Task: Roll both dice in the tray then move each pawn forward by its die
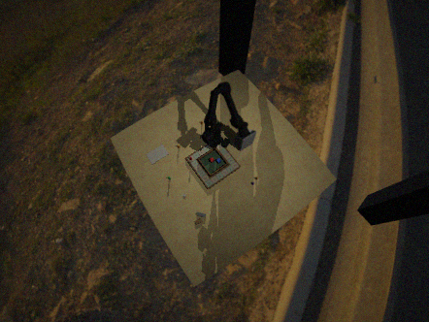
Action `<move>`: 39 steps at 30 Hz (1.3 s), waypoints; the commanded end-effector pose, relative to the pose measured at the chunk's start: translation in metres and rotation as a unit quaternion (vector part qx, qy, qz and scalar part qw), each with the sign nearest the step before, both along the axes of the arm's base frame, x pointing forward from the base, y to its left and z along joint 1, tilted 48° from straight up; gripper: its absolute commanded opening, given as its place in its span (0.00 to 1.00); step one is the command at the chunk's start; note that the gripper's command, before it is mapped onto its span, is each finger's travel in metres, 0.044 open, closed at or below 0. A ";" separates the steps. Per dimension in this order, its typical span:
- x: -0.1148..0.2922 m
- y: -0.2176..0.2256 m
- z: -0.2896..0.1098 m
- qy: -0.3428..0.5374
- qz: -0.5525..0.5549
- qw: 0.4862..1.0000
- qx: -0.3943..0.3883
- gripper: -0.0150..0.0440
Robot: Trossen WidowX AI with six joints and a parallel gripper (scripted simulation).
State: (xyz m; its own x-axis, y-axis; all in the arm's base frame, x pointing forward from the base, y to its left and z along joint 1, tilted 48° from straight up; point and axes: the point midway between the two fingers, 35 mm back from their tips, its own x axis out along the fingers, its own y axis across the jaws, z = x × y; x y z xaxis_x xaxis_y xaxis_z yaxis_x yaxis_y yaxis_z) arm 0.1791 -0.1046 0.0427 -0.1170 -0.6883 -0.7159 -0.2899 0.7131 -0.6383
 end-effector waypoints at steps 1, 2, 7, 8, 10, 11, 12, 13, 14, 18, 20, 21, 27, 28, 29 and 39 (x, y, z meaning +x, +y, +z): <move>-0.013 -0.013 0.006 0.003 -0.002 1.000 -0.009 0.25; -0.016 -0.016 0.007 0.003 -0.003 1.000 -0.011 0.25; -0.033 -0.030 0.014 0.008 -0.008 1.000 -0.023 0.25; -0.036 -0.032 0.015 0.009 -0.009 1.000 -0.026 0.25; -0.041 -0.035 0.016 0.010 -0.011 0.999 -0.029 0.25; -0.041 -0.036 0.016 0.011 -0.011 0.999 -0.030 0.25; -0.041 -0.036 0.016 0.011 -0.011 0.999 -0.030 0.25; -0.041 -0.036 0.016 0.011 -0.011 0.999 -0.029 0.25; -0.041 -0.037 0.015 0.011 -0.011 0.999 -0.029 0.25; -0.042 -0.043 0.009 0.010 -0.011 0.999 -0.028 0.25; -0.043 -0.047 0.005 0.010 -0.011 0.999 -0.028 0.25; -0.043 -0.049 0.003 0.010 -0.011 0.999 -0.028 0.25; -0.047 -0.061 -0.007 0.011 -0.011 0.999 -0.030 0.25; -0.047 -0.061 -0.007 0.011 -0.011 0.999 -0.030 0.25; -0.047 -0.061 -0.007 0.011 -0.011 0.999 -0.030 0.25; -0.048 -0.068 -0.014 0.011 -0.011 0.999 -0.030 0.25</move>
